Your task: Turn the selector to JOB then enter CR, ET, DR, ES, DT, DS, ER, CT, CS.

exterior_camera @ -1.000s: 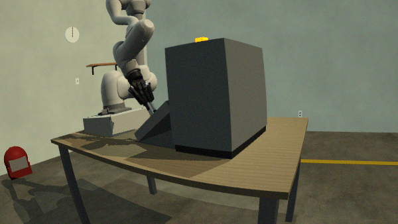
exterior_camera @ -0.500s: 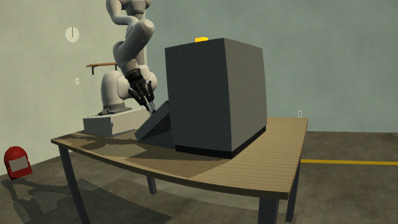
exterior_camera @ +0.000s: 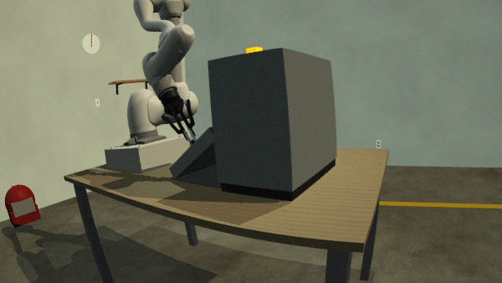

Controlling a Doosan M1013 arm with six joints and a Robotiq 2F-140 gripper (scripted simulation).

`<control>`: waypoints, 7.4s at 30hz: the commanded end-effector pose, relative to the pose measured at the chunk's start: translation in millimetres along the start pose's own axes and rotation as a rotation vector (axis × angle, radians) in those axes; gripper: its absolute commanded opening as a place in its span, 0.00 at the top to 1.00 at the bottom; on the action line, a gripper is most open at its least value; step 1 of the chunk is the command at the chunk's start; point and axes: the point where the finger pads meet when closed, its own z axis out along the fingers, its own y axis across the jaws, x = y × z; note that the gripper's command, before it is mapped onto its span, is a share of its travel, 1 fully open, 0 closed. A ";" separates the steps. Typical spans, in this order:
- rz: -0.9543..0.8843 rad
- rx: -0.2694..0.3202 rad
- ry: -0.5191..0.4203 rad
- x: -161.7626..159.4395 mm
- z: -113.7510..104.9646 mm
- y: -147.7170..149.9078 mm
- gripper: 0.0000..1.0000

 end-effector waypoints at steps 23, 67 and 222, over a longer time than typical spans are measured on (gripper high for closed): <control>0.610 0.000 0.000 0.1 0.0 0.0 1.00; 0.770 0.000 0.000 0.1 0.0 0.0 1.00; 0.710 0.000 0.000 -79.6 -29.6 -152.8 1.00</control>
